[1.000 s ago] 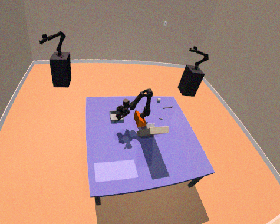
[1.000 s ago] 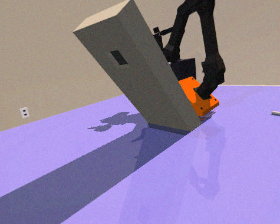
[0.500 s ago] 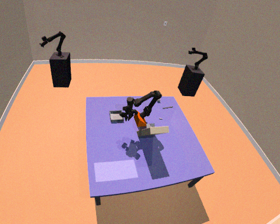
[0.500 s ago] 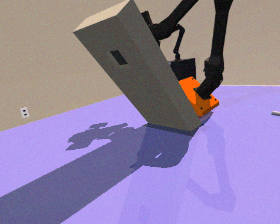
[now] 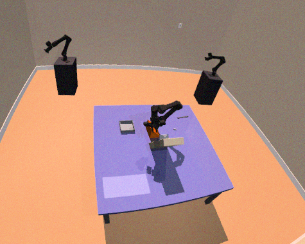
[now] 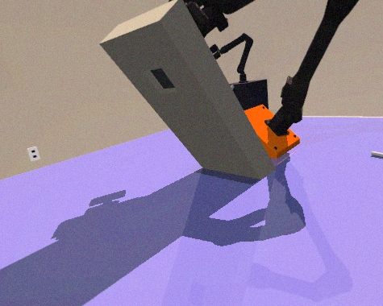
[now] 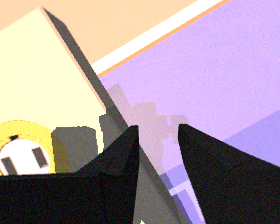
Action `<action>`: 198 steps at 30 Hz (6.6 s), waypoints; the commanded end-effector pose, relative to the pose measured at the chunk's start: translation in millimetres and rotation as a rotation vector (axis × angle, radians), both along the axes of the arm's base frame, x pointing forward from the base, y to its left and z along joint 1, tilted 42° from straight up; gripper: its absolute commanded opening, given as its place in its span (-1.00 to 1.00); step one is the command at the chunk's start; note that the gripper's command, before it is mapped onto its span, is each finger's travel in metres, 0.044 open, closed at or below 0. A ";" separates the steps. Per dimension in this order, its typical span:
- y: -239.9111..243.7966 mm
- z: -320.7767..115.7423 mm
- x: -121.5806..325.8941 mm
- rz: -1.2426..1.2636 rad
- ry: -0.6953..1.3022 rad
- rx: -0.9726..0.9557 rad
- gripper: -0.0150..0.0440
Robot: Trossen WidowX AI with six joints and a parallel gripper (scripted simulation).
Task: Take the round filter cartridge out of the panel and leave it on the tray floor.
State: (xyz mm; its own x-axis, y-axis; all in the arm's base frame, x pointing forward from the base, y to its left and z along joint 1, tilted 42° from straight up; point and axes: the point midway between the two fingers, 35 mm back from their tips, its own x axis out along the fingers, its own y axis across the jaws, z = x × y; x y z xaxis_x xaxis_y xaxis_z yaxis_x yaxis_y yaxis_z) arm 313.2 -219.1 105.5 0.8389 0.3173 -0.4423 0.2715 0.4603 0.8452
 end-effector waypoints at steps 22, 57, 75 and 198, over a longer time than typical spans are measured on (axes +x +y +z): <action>80.6 84.9 7.9 0.289 -0.054 -0.132 -0.11; 106.8 62.4 46.9 0.288 -0.058 -0.132 -0.11; 105.9 62.2 47.4 0.288 -0.058 -0.132 -0.11; 117.0 52.4 63.8 -0.548 0.657 1.282 -0.49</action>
